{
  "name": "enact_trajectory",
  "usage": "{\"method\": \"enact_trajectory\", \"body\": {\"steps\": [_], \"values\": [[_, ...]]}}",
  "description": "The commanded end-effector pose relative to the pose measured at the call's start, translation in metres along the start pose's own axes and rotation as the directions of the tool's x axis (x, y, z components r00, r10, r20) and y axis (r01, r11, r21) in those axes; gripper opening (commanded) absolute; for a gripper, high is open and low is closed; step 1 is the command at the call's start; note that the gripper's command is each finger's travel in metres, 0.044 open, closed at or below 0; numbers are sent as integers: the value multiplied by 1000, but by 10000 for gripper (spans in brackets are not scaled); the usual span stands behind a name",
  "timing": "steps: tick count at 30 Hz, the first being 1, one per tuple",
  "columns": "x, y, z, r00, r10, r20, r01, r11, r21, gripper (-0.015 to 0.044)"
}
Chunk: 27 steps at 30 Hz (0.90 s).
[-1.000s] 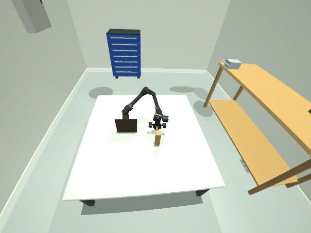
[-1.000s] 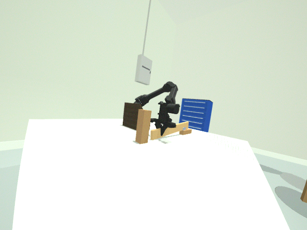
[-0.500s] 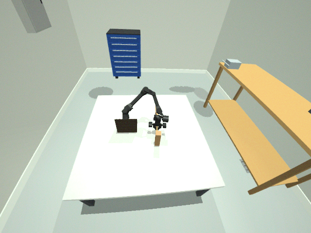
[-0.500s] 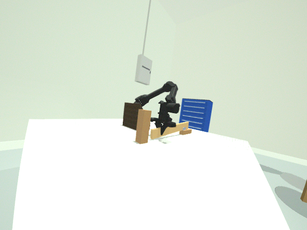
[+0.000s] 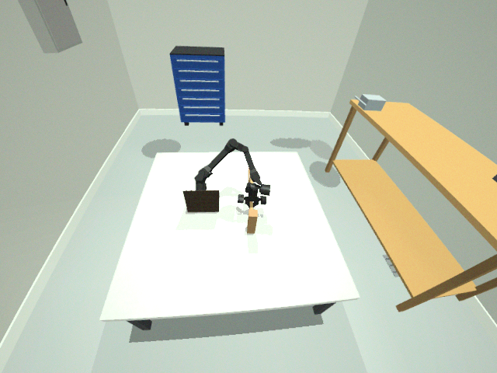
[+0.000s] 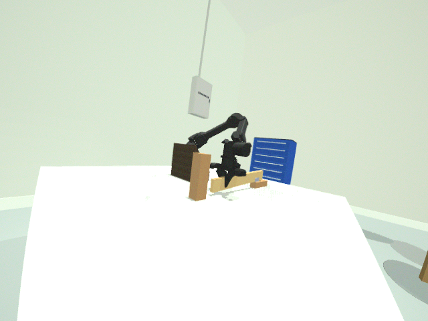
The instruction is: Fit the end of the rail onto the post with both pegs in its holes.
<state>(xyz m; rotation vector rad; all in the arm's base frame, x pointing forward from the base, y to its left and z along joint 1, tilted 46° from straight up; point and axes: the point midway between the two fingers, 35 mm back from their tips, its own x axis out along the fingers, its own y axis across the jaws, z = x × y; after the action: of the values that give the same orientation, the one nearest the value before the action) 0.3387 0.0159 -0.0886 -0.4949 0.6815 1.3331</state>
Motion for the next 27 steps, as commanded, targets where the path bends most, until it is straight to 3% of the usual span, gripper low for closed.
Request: {"method": "enact_trajectory", "body": {"steps": [1, 27], "values": [[-7, -6, 1, 1000, -18, 6, 18, 1000, -6, 0], [-20, -7, 1, 1000, -18, 5, 18, 1000, -6, 0]]}}
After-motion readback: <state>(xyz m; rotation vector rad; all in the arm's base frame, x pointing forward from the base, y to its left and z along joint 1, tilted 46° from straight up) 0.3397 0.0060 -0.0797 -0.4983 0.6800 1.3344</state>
